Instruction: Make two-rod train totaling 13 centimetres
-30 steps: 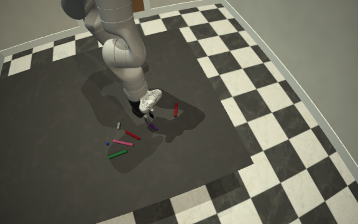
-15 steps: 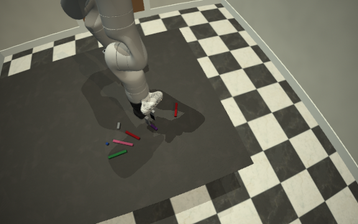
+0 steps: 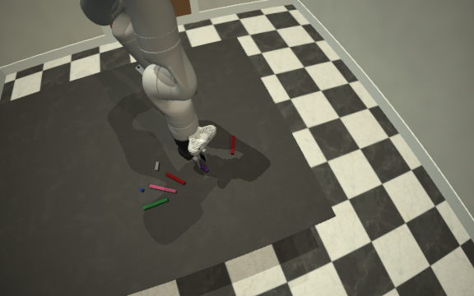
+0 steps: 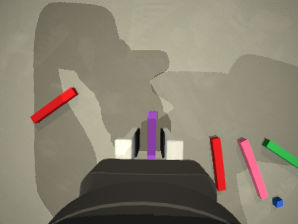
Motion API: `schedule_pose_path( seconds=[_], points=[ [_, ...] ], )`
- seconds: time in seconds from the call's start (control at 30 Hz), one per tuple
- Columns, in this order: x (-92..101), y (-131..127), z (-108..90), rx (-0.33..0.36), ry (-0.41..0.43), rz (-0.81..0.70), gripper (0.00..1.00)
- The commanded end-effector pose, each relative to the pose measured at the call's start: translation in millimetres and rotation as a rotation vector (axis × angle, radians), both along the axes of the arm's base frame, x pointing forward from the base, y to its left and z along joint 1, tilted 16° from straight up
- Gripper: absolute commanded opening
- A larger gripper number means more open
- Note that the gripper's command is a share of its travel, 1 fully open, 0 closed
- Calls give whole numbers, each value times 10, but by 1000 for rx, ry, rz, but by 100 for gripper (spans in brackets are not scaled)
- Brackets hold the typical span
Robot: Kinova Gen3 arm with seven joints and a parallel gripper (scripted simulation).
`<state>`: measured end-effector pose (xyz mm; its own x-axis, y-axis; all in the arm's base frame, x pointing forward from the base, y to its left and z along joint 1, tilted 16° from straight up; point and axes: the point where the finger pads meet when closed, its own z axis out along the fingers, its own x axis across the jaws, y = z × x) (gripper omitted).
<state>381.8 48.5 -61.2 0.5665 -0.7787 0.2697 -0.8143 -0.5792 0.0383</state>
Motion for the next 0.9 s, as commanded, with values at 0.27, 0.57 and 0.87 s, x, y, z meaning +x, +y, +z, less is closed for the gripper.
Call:
schedule_pose_path(
  seconds=[0.27, 0.57, 0.87],
  points=[
    [8, -64, -123, -1, 3, -8, 54],
    [12, -70, -151, -1, 3, -8, 54],
    [12, -71, -154, -1, 3, -8, 54]
  ],
)
